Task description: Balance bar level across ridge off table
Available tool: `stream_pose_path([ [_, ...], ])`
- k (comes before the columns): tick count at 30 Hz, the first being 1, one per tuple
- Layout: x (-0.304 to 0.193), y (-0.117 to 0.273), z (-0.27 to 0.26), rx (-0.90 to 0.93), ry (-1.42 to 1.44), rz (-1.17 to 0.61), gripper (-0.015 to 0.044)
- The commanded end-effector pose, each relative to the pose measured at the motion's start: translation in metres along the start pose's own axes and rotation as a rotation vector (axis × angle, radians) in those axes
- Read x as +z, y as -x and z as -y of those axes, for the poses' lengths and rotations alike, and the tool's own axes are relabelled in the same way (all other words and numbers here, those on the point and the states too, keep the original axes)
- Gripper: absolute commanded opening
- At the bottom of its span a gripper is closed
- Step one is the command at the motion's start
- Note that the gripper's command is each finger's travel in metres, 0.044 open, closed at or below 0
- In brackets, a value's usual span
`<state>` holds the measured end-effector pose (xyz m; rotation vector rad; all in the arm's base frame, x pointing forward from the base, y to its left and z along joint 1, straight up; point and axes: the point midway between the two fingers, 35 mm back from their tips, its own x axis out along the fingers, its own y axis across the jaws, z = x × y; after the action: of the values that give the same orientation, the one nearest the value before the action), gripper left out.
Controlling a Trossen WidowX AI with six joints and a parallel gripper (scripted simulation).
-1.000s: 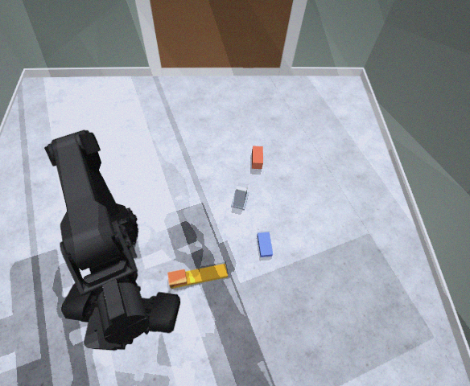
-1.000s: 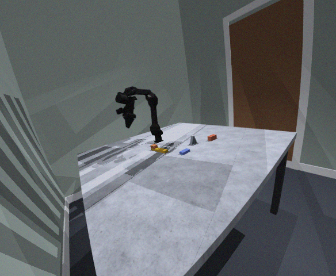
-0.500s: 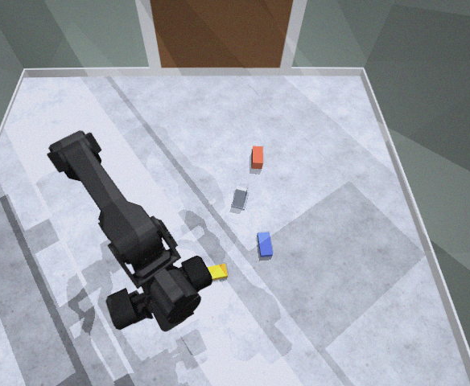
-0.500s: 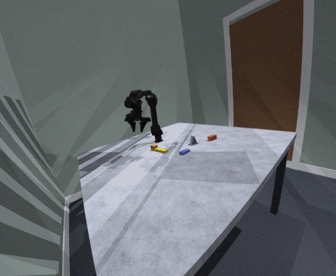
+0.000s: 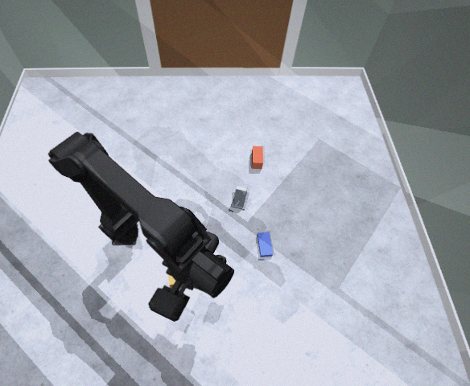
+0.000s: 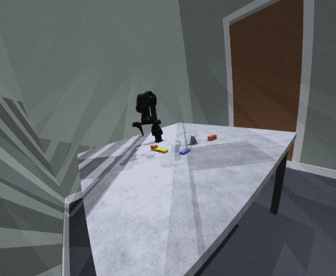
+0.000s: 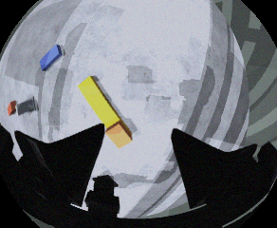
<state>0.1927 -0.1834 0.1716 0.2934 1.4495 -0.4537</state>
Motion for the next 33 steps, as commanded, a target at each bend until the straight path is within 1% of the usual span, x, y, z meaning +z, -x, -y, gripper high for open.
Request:
stream_pose_path([
  [1, 0.001, -0.009, -0.019, 0.031, 0.178, -0.018, 0.0315],
  [12, -0.005, -0.028, -0.064, 0.101, 0.634, -0.056, 0.0315],
  [20, -0.005, -0.032, -0.064, 0.102, 0.641, -0.056, 0.0315],
  [24, -0.005, -0.051, -0.066, 0.102, 0.641, -0.056, 0.0315],
  [30, -0.010, -0.090, -0.069, 0.102, 0.641, -0.056, 0.0315],
  [33, -0.011, -0.094, -0.069, 0.102, 0.641, -0.056, 0.0315],
])
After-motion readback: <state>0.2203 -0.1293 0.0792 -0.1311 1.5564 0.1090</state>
